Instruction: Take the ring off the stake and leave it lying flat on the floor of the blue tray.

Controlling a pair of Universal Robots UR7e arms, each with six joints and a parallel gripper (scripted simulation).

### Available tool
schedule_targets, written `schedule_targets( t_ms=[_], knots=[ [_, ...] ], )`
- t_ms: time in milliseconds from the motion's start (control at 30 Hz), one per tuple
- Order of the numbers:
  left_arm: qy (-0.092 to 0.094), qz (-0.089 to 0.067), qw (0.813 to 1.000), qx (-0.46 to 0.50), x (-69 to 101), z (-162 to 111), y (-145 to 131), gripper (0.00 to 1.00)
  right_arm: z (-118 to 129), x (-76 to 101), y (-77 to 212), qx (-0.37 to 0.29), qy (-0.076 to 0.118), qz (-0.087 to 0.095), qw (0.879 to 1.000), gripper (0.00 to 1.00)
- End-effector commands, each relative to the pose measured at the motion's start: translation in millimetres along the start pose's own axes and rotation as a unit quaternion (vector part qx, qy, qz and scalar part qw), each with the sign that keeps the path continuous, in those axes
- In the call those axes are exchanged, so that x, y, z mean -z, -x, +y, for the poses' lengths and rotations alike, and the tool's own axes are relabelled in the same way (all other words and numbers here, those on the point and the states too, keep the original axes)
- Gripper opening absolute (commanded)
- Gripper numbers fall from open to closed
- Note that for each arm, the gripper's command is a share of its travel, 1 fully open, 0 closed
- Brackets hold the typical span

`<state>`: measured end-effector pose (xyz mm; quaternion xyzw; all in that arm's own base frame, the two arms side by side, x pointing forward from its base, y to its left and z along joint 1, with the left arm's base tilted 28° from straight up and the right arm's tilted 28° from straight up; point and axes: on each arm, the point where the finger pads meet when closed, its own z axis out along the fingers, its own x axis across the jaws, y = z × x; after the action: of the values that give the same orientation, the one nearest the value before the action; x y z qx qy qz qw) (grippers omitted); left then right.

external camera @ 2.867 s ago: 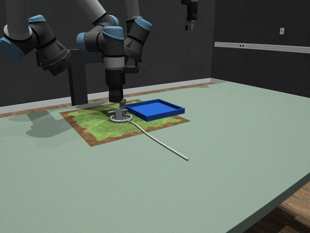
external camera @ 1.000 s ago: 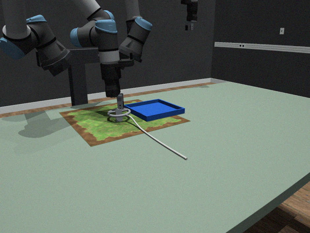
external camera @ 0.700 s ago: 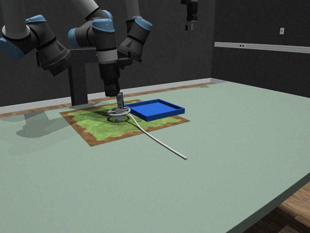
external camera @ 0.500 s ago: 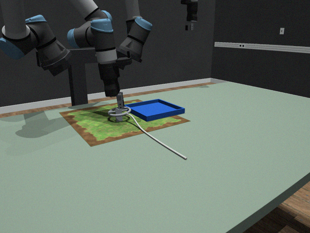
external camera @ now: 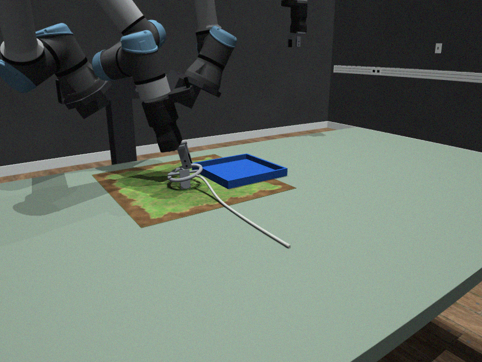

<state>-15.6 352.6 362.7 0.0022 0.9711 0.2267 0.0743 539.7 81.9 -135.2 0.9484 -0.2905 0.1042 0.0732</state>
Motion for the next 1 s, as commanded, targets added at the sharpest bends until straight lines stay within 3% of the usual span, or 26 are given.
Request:
schedule_targets(
  t_ms=[0, 167, 467, 967],
  knots=[
    [0.000, 0.001, 1.000, 0.002, -0.2, -1.1, -1.3, 1.00, -1.9, 0.9, 0.4, 0.001, -0.010, -0.004, 1.000, 0.00],
    [0.000, 0.001, 1.000, 0.002, -0.2, -1.1, -1.3, 1.00, -4.3, 2.4, 0.9, 0.002, -0.012, -0.004, 1.000, 0.00],
    [0.000, 0.001, 1.000, 0.002, -0.2, -1.1, -1.3, 1.00, -2.3, 4.6, 0.5, 0.001, -0.032, -0.016, 0.999, 0.00],
    [0.000, 0.001, 1.000, 0.002, -0.2, -1.1, -1.3, 1.00, -3.1, 10.1, -1.4, 0.002, -0.031, -0.014, 0.999, 0.00]
  ],
)
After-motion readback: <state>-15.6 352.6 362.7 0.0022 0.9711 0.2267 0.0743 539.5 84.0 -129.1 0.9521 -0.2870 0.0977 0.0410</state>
